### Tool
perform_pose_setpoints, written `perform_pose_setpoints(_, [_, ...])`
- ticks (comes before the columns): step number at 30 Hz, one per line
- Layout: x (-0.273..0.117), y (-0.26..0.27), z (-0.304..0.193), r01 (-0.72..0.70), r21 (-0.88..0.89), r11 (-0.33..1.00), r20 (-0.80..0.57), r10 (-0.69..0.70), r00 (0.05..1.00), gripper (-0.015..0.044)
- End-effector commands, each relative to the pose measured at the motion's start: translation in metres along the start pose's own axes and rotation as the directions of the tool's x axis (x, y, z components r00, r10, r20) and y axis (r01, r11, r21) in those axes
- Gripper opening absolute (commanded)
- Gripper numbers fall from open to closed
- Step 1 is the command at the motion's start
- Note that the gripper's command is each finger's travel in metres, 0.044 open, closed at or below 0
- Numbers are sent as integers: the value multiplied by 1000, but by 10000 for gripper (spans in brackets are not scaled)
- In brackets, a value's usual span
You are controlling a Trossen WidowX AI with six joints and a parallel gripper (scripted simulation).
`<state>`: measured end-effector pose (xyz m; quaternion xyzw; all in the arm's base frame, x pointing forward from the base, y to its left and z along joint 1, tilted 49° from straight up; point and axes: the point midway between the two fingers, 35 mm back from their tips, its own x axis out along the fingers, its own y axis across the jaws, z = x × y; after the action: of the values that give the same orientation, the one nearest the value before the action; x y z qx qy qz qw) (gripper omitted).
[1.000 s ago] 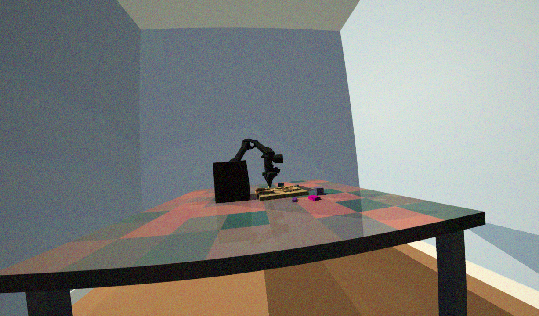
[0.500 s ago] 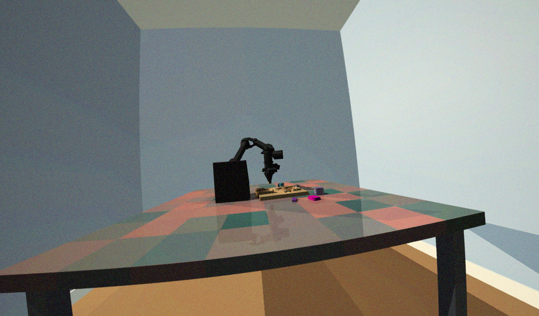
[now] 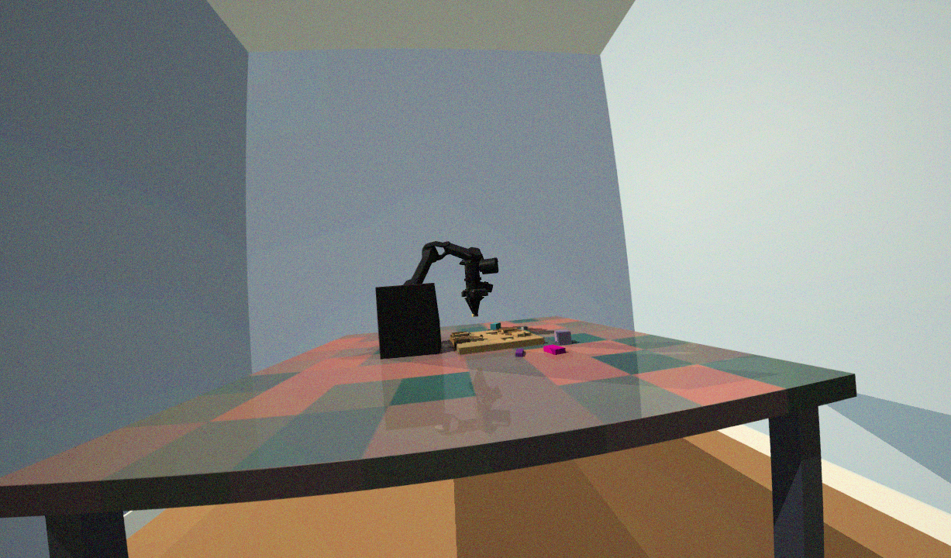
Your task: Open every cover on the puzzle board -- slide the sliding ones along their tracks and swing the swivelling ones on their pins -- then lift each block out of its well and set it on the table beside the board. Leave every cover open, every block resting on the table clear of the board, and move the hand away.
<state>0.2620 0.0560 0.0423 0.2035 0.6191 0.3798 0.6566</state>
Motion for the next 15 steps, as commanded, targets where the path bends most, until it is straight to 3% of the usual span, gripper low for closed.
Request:
perform_pose_setpoints(1, [-3,14,4,15,-9,1000,2,-15,1000,80])
perform_pose_setpoints(15, [-2,69,3,36,-8,999,-1,-36,999,80])
